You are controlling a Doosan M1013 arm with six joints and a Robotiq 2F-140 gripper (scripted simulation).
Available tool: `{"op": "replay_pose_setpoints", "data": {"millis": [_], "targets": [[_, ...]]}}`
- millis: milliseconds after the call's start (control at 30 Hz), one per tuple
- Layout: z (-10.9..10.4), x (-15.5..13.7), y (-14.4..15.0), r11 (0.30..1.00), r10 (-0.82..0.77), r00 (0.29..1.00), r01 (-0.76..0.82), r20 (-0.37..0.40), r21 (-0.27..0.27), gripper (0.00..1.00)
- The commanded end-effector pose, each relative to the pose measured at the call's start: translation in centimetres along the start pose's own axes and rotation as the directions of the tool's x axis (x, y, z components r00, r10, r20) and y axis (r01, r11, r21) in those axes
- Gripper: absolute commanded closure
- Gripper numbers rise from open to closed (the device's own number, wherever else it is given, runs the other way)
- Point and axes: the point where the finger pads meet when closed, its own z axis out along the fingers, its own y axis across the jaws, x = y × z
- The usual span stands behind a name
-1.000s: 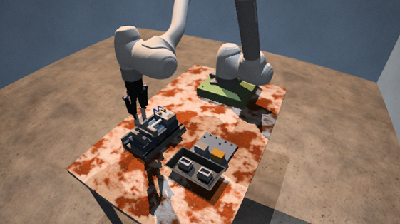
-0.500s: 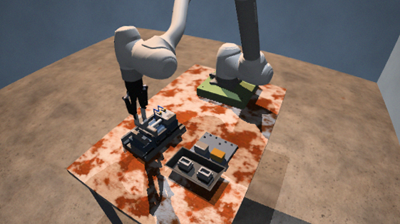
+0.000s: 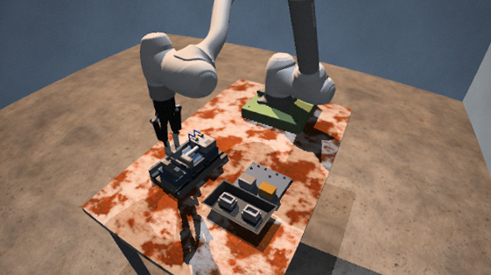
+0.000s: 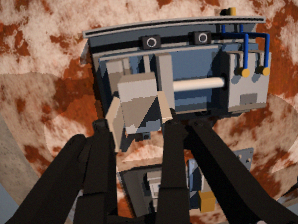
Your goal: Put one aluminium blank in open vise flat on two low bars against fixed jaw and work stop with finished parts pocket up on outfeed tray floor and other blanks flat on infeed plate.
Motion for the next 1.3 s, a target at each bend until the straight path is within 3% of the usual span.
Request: {"op": "replay_pose_setpoints", "data": {"millis": [0, 1267], "targets": [[0.6, 0.3, 0.1, 1.000, 0.001, 1.000, -0.001, 0.000, -0.004, 1.00], [2.3, 0.3, 0.1, 1.000, 0.001, 1.000, -0.001, 0.000, -0.004, 1.00]]}}
